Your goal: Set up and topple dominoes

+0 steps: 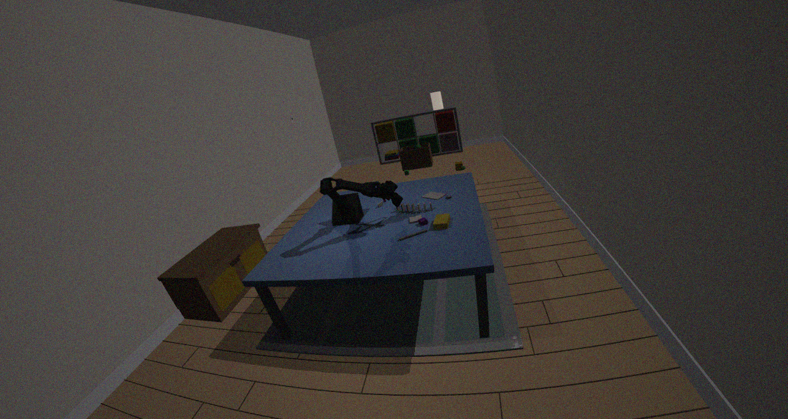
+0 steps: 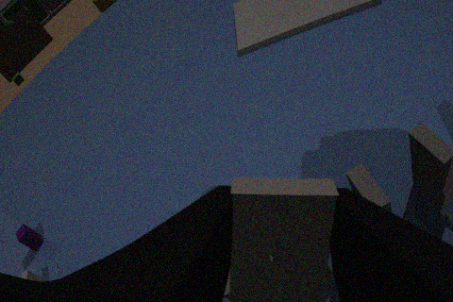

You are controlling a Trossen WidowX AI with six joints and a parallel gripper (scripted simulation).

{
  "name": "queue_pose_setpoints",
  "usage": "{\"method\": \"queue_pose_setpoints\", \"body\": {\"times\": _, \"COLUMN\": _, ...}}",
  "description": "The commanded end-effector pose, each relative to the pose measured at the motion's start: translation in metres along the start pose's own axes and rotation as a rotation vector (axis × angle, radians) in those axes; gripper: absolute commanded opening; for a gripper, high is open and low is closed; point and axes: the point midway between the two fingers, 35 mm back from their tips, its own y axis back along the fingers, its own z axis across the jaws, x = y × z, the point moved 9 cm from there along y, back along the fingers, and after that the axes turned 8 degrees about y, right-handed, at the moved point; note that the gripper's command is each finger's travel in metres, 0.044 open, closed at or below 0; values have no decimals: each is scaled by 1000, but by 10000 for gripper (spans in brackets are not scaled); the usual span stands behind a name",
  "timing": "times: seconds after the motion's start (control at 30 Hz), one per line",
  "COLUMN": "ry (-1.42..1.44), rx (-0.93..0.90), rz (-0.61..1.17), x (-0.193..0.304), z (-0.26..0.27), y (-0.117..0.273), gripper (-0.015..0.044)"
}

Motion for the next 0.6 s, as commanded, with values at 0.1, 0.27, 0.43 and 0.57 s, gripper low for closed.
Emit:
{"method": "queue_pose_setpoints", "body": {"times": 0.1, "ry": 63, "rx": 45, "rz": -137, "x": 11, "z": 1, "y": 9, "gripper": 107}}
{"method": "queue_pose_setpoints", "body": {"times": 0.27, "ry": 115, "rx": 88, "rz": -231, "x": 20, "z": 3, "y": 15, "gripper": 107}}
{"method": "queue_pose_setpoints", "body": {"times": 0.43, "ry": 175, "rx": 137, "rz": -320, "x": 29, "z": 6, "y": 21, "gripper": 107}}
{"method": "queue_pose_setpoints", "body": {"times": 0.57, "ry": 229, "rx": 182, "rz": -387, "x": 36, "z": 10, "y": 27, "gripper": 107}}
